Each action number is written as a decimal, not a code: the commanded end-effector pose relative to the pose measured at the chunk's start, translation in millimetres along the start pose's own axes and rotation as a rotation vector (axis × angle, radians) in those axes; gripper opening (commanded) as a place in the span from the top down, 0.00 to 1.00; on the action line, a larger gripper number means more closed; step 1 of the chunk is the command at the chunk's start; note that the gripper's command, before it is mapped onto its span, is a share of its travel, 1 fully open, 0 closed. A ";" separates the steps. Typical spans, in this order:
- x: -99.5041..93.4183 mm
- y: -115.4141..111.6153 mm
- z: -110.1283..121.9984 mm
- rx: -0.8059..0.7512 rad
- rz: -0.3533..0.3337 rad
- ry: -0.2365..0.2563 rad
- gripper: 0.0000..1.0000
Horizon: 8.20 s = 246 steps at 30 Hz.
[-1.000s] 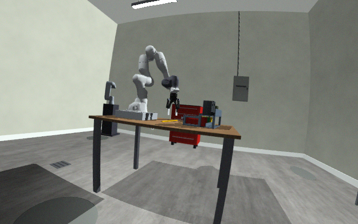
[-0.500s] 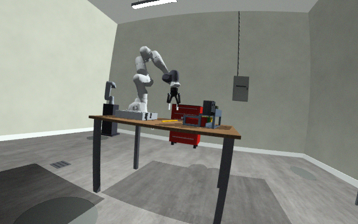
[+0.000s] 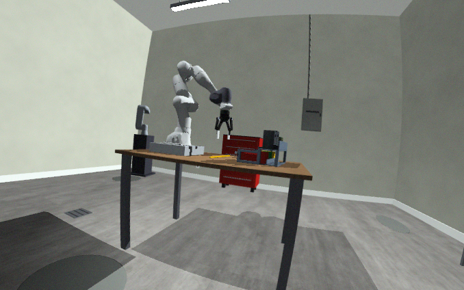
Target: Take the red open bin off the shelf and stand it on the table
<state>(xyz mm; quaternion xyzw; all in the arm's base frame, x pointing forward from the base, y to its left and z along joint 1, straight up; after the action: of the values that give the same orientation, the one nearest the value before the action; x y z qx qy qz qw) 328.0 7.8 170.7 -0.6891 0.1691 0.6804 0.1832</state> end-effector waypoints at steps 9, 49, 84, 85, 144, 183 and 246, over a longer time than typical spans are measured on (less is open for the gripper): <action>3.7 1.4 5.7 -0.012 0.005 -0.022 0.43; 17.1 0.8 2.7 -0.019 0.008 -0.028 0.43; 18.9 26.4 -88.4 0.030 0.021 -0.013 0.43; 18.9 26.4 -88.4 0.030 0.021 -0.013 0.43; 19.8 66.5 -238.4 0.028 0.017 -0.005 0.43; 95.0 68.4 -240.2 0.030 0.021 -0.013 0.43; 88.4 67.3 -240.6 0.030 0.020 -0.010 0.43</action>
<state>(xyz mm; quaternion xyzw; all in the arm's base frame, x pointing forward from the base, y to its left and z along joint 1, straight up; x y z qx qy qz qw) 508.2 -165.8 82.1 -0.6813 0.1856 0.6828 0.1876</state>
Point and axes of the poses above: the point where the finger pads meet when closed, its own x axis out along the fingers, its own z axis across the jaws, y = z × x, the point moved 7 cm from there along -x, back along the fingers, and after that the axes turned 12 degrees about x, right-handed, at the moved point
